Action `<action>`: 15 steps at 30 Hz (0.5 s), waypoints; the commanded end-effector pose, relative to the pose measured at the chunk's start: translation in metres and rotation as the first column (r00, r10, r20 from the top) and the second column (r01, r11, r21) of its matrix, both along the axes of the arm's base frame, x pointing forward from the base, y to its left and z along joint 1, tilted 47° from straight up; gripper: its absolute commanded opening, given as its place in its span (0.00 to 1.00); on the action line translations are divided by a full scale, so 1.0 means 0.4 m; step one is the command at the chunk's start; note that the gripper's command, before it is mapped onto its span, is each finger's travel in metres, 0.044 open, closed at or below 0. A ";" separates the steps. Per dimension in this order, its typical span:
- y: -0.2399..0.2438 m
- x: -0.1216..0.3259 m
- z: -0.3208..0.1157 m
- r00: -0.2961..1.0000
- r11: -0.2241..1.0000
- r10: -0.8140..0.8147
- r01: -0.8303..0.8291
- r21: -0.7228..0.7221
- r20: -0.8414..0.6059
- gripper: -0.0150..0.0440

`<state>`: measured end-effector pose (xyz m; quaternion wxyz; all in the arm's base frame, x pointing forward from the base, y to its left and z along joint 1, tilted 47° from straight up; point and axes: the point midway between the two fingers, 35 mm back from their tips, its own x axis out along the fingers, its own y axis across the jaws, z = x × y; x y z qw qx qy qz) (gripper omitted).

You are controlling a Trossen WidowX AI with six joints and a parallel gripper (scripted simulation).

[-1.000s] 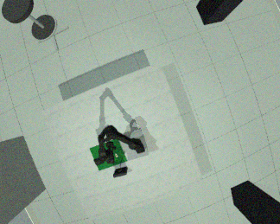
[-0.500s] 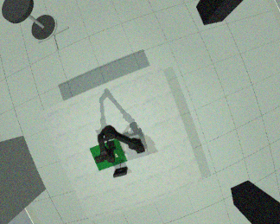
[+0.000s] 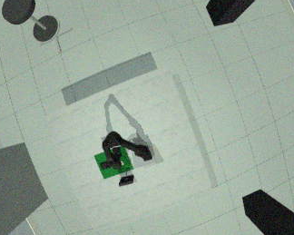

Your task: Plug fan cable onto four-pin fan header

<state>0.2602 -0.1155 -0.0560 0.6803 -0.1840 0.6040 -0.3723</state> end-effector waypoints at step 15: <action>0.000 0.001 0.001 1.000 1.000 -0.001 0.001 0.000 0.001 0.25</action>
